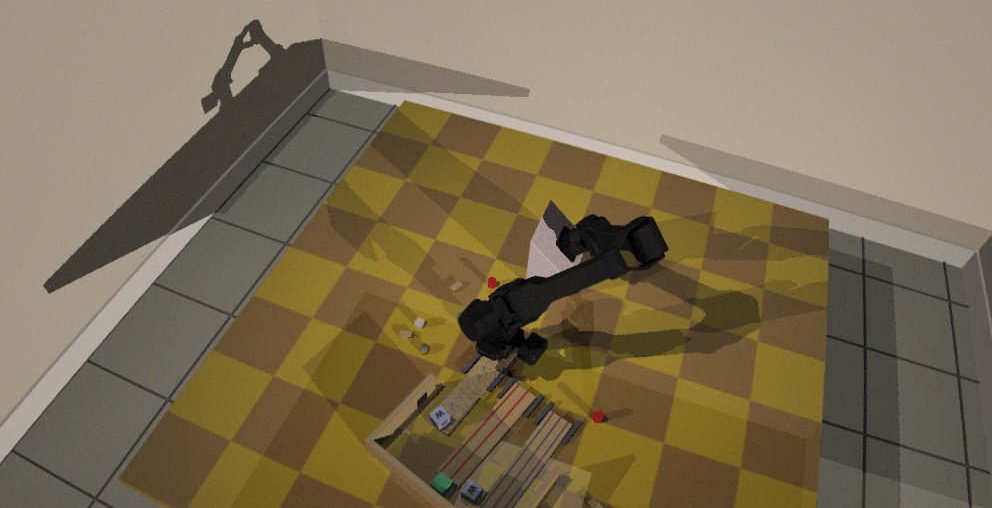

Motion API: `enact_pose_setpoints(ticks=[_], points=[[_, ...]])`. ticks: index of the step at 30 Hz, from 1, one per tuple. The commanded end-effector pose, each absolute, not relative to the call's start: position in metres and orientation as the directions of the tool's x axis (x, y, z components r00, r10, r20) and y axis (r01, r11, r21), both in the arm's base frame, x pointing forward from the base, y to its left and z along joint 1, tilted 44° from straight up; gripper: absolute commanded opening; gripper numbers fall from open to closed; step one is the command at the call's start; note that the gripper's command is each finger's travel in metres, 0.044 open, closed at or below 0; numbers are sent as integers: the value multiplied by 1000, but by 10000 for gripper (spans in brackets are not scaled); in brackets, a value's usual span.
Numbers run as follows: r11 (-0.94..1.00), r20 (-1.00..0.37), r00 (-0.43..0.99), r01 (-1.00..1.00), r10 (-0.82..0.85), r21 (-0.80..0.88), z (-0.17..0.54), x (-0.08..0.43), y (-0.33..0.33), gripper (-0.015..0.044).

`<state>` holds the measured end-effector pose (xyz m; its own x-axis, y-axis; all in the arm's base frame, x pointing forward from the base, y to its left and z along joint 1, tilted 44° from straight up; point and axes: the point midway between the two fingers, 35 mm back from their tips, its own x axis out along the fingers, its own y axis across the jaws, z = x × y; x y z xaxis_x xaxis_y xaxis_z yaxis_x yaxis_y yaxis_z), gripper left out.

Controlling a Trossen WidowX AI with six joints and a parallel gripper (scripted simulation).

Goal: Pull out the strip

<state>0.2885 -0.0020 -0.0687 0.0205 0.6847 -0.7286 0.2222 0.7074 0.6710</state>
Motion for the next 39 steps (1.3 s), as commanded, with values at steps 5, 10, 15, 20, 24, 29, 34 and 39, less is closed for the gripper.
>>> enact_pose_setpoints(ticks=[5,10,15,20,24,29,34,39], points=[[708,-727,0,229,686,668,-69,269,4,0],[708,-727,0,229,686,668,-68,261,5,0],[708,-727,-1,229,687,668,-66,254,7,0],[708,-727,-1,230,687,668,-65,247,8,0],[708,-727,-1,230,687,668,-64,241,9,0],[708,-727,-1,230,687,668,-63,234,11,0],[708,-727,-2,230,687,668,-62,227,12,0],[708,-727,-2,231,687,668,-60,220,13,0]])
